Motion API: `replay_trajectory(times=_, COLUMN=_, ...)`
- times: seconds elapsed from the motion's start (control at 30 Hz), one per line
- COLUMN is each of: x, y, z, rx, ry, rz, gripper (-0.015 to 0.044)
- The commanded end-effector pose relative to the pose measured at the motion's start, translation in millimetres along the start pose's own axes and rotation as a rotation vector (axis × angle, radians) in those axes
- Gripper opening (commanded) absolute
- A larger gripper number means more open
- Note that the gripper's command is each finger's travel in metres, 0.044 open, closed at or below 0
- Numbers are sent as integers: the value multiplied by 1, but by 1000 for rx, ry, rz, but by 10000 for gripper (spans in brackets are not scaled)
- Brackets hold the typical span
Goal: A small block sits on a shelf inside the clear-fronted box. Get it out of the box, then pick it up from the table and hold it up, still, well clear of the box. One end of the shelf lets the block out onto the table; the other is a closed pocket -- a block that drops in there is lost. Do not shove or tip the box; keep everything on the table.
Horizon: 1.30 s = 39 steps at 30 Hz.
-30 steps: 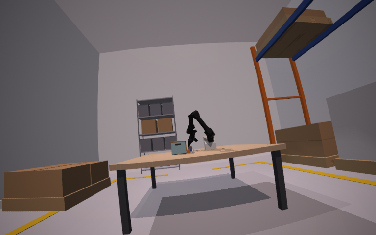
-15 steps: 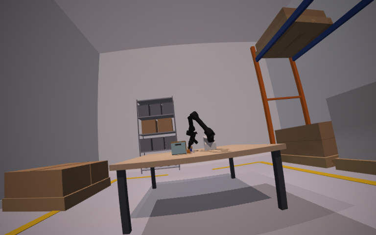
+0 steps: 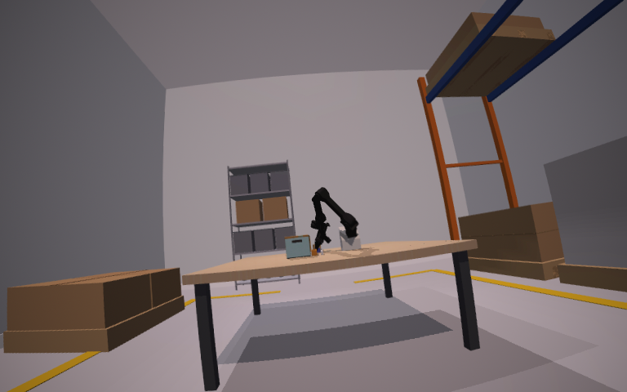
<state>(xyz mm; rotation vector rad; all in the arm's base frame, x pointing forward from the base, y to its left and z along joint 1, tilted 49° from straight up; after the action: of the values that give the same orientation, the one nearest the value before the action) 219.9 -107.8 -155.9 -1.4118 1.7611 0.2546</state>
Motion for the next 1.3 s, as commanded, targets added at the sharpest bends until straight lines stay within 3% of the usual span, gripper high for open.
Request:
replay_trajectory(times=0.0, x=-1, y=1, z=2, rx=6, ry=-4, rz=6, gripper=233)
replay_trajectory(times=0.17, x=-1, y=1, z=2, rx=6, ry=-4, rz=6, gripper=101)
replay_trajectory(times=0.27, x=-1, y=1, z=2, rx=6, ry=-4, rz=6, gripper=81)
replay_trajectory(times=0.37, x=1, y=-3, z=-5, rx=5, ry=-2, rz=5, gripper=2)
replay_trajectory(times=0.67, x=3, y=-23, z=-52, rx=2, ry=2, rz=1, gripper=0)
replay_trajectory(times=1.27, x=-15, y=-46, z=-102, rx=18, ry=103, rz=200, gripper=0)
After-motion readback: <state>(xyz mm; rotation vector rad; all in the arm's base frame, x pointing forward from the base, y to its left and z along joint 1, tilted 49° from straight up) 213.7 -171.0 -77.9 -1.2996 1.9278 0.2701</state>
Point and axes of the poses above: the point midway between the two fingers, 35 mm back from their tips, its own z axis out along the fingers, its own x axis across the jaws, y = z × x, the point moved 2 cm from there along -z, back along the fingers, and after that the axes turned 5 degrees about -z, right-handed, at the moved point
